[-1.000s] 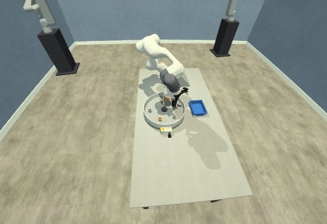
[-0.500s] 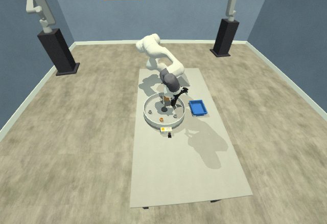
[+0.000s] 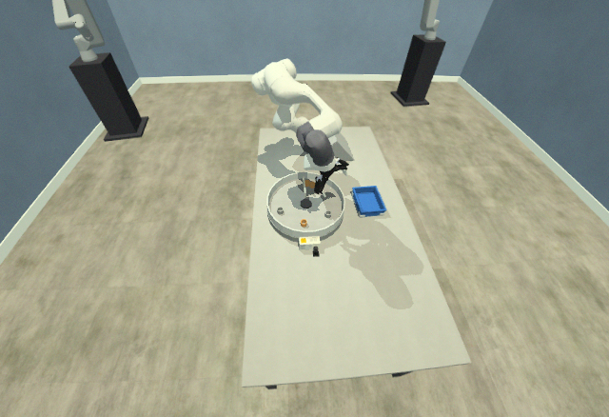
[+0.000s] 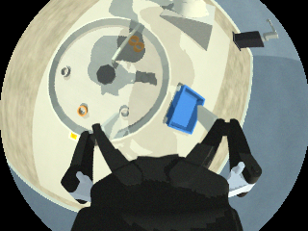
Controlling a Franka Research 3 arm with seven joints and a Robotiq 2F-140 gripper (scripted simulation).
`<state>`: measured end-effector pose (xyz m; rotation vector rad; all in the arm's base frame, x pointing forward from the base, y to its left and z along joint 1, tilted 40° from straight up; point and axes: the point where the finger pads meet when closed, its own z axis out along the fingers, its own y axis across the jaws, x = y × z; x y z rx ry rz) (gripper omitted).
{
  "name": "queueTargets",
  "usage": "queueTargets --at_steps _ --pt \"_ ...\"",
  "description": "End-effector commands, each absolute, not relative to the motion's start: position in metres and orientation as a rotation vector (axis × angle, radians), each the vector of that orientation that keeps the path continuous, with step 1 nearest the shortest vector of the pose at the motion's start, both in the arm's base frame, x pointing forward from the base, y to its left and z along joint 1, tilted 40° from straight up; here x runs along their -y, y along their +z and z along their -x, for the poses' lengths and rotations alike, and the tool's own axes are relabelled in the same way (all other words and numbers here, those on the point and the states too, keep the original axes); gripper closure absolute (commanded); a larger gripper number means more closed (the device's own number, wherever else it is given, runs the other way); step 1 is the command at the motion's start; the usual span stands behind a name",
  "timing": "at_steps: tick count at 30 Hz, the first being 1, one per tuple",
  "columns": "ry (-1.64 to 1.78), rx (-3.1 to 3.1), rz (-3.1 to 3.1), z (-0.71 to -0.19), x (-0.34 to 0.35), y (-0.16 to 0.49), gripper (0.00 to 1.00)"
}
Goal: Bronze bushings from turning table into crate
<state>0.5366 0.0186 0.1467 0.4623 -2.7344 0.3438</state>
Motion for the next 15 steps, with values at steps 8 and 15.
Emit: queueTargets --at_steps 8,15 --pt "0.360 2.745 -0.423 -0.537 -0.016 0.146 0.00" --pt "0.447 2.751 -0.344 -0.519 -0.009 0.158 0.00"
